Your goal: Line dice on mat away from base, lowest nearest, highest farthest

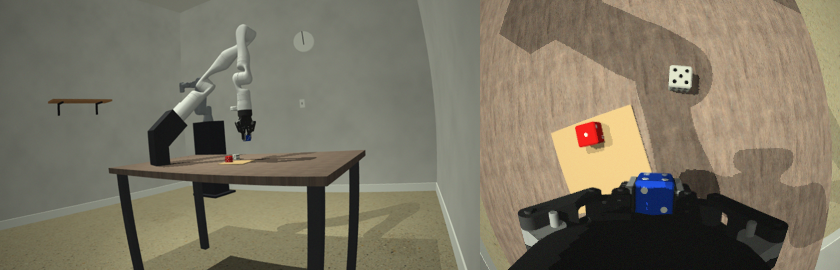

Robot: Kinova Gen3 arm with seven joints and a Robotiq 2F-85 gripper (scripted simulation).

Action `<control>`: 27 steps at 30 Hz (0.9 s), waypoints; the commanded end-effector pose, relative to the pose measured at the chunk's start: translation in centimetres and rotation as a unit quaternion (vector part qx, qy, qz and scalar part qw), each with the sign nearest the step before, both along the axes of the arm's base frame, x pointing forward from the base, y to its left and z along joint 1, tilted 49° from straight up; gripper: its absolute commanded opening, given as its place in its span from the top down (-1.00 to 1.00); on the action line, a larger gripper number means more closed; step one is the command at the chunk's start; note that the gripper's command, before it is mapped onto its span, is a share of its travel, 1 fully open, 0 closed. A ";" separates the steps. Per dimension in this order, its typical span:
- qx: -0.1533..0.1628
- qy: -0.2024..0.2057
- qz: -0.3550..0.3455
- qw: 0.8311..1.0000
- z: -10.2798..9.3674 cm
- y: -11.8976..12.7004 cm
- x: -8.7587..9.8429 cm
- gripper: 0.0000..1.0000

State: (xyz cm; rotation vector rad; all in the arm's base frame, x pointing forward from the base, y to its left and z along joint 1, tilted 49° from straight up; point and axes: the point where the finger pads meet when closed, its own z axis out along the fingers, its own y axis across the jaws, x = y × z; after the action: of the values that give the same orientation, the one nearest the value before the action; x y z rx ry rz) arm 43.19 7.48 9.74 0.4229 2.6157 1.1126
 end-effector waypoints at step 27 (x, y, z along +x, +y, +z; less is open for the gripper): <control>-0.037 -0.086 0.088 0.992 -6.1 -5.6 -1.1 0.47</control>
State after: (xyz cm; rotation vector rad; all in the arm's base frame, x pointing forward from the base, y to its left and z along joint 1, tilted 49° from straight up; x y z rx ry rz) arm 42.16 2.13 3.79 0.0827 2.5736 1.0457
